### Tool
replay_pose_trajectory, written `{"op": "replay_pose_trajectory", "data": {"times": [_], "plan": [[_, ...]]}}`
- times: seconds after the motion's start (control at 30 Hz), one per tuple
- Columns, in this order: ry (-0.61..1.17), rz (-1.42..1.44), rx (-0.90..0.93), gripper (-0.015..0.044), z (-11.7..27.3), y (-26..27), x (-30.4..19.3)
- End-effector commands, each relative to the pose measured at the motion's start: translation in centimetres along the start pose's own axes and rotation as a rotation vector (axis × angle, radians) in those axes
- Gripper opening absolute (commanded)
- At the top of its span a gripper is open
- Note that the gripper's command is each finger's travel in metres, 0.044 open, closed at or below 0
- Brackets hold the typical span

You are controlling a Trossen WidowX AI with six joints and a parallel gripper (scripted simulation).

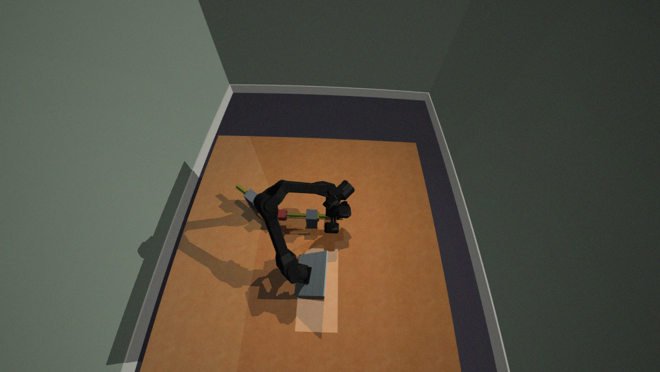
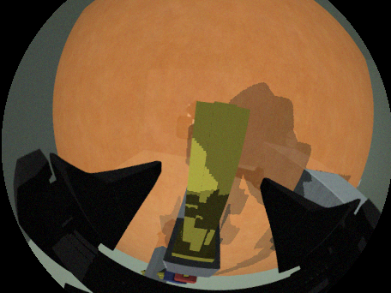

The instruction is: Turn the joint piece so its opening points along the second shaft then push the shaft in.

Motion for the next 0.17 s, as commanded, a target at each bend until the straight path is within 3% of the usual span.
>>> {"op": "replay_pose_trajectory", "data": {"times": [0.0,0.13], "plan": [[-0.009,0.004,0.019,0.0440,2.10,0.13,0.17],[-0.008,0.003,0.019,0.0440,3.09,0.09,0.17]]}}
Point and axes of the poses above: the point midway between the two fingers, 35 mm back from their tips, its own z axis back along the fingers, its own y axis across the jaws, x = y × z, the point moved 7 cm from there along z, back along the fingers, and after that the axes turned 11 degrees about -z, right-handed, at the moved point
